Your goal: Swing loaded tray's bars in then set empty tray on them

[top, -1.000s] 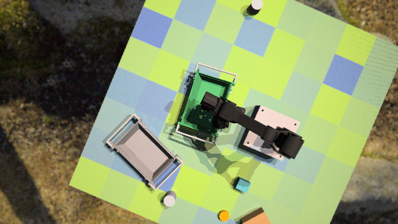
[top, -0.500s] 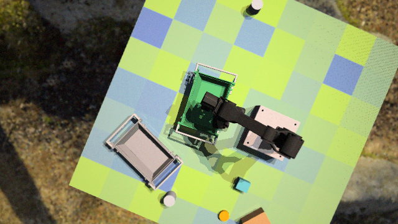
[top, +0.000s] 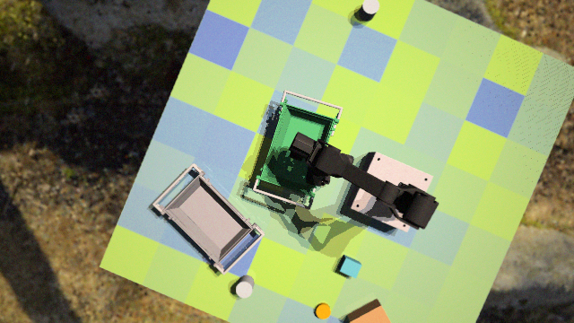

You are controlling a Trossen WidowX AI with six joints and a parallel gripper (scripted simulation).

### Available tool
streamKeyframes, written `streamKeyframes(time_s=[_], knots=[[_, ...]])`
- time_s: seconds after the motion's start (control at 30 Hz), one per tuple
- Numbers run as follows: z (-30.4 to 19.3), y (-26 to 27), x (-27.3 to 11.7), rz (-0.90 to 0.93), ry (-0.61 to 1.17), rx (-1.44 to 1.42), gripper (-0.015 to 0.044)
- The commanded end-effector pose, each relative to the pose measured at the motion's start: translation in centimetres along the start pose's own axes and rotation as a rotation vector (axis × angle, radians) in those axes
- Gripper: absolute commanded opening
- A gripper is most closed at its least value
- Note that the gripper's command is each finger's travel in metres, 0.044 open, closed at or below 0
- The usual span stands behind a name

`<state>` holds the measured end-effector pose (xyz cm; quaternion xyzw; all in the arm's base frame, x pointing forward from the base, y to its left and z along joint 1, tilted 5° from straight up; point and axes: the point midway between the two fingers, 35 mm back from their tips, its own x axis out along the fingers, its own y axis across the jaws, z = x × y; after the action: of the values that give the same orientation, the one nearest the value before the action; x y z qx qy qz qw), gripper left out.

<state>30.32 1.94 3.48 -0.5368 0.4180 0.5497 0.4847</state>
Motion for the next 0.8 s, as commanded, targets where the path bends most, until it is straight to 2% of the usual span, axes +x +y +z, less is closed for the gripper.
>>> streamKeyframes(time_s=[0.0,0.47,0.77], knots=[[0.0,0.3,0.5,0.02,0.0,0.003,0.0],[0.0,0.0,0.1,0.001,0.0,0.0,0.0],[0.0,0.5,1.3,0.02,0.0,0.003,0.0]])
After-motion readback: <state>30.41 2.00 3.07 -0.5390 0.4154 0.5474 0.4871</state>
